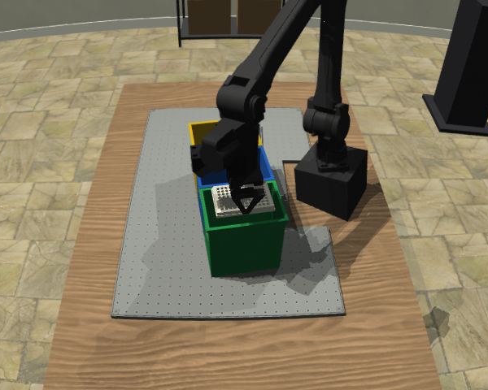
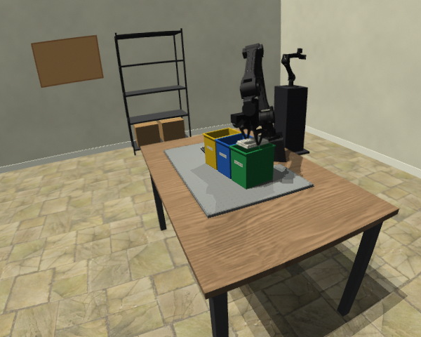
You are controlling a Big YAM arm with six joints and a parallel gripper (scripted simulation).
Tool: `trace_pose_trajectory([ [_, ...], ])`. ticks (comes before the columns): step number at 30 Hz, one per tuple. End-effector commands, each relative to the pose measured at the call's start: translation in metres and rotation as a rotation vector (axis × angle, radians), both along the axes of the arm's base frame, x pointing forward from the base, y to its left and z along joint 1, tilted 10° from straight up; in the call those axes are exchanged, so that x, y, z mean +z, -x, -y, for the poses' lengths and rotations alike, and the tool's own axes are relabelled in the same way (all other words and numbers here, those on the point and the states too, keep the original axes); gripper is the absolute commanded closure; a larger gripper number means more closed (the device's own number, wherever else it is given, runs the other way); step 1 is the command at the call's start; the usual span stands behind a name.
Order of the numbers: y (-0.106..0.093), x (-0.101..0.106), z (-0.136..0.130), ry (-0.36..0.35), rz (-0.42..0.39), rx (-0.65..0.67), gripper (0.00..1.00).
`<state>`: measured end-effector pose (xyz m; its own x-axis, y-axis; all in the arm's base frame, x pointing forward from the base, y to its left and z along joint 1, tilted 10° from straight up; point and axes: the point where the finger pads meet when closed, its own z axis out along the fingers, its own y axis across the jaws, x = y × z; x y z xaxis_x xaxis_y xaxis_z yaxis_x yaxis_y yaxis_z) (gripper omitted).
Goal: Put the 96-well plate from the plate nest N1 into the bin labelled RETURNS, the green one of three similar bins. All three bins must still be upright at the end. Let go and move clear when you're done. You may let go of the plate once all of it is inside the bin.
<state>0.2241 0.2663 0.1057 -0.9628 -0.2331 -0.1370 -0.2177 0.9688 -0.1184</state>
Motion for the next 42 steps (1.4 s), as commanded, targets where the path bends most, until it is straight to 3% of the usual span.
trace_pose_trajectory([
  [1,-0.004,0.002,0.004,-0.011,0.011,0.0,1.0],
  [16,-0.004,0.003,0.004,-0.013,0.013,0.0,1.0],
  [22,-0.005,-0.01,0.004,0.006,-0.001,0.0,1.0],
  [42,-0.007,-0.022,0.005,0.006,-0.001,0.0,1.0],
])
